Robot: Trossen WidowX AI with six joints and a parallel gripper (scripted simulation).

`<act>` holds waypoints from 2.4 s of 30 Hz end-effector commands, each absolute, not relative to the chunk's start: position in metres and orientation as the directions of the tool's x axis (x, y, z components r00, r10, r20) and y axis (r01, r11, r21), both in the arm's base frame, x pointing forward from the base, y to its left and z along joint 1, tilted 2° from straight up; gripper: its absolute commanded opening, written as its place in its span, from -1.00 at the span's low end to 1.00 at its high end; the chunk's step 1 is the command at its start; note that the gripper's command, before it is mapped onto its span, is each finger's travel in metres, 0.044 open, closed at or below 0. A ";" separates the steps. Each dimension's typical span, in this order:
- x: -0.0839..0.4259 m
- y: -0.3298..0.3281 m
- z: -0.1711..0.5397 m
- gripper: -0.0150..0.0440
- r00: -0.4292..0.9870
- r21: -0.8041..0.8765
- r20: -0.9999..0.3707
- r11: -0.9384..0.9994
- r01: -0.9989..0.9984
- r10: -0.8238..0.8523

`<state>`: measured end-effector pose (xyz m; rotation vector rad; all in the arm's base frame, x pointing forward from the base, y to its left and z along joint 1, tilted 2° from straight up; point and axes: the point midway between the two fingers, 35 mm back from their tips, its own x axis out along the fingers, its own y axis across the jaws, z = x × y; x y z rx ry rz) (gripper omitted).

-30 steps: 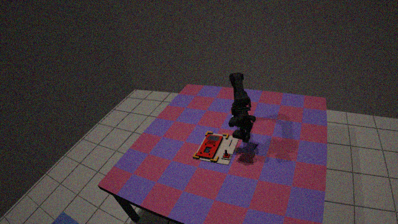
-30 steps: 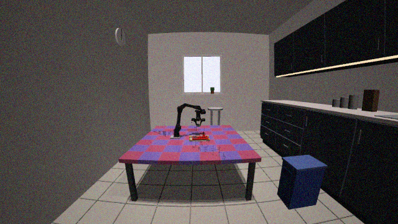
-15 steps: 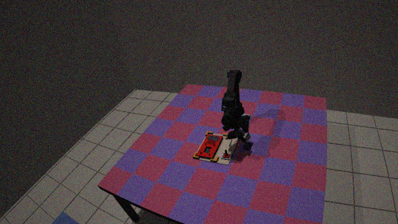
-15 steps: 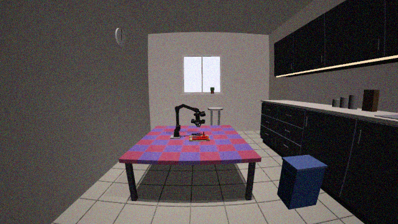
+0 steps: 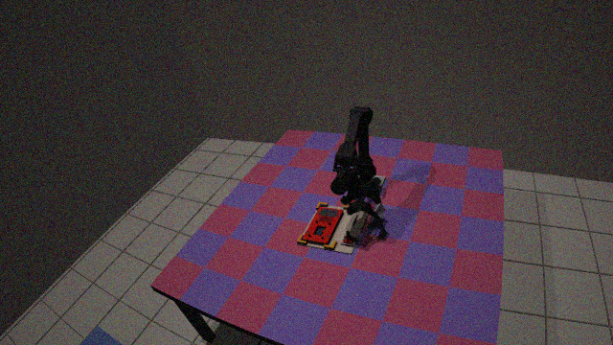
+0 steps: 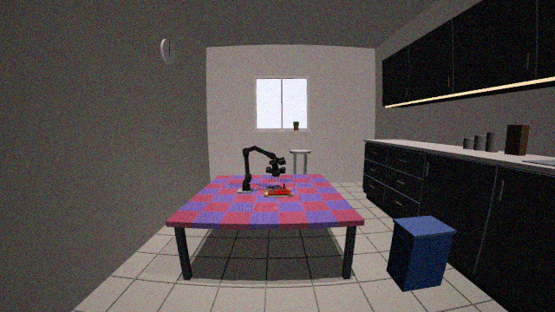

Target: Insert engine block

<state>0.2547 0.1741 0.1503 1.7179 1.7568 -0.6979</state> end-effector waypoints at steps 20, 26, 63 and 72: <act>0.256 0.172 0.118 -0.49 -0.008 0.034 -0.609 0.037 0.999 0.793; 0.256 0.172 0.110 -0.49 -0.008 0.034 -0.609 0.037 0.999 0.793; 0.257 0.174 0.064 -0.49 -0.009 0.034 -0.609 0.037 0.999 0.793; 0.257 0.175 0.053 -0.49 -0.009 0.034 -0.609 0.037 0.999 0.793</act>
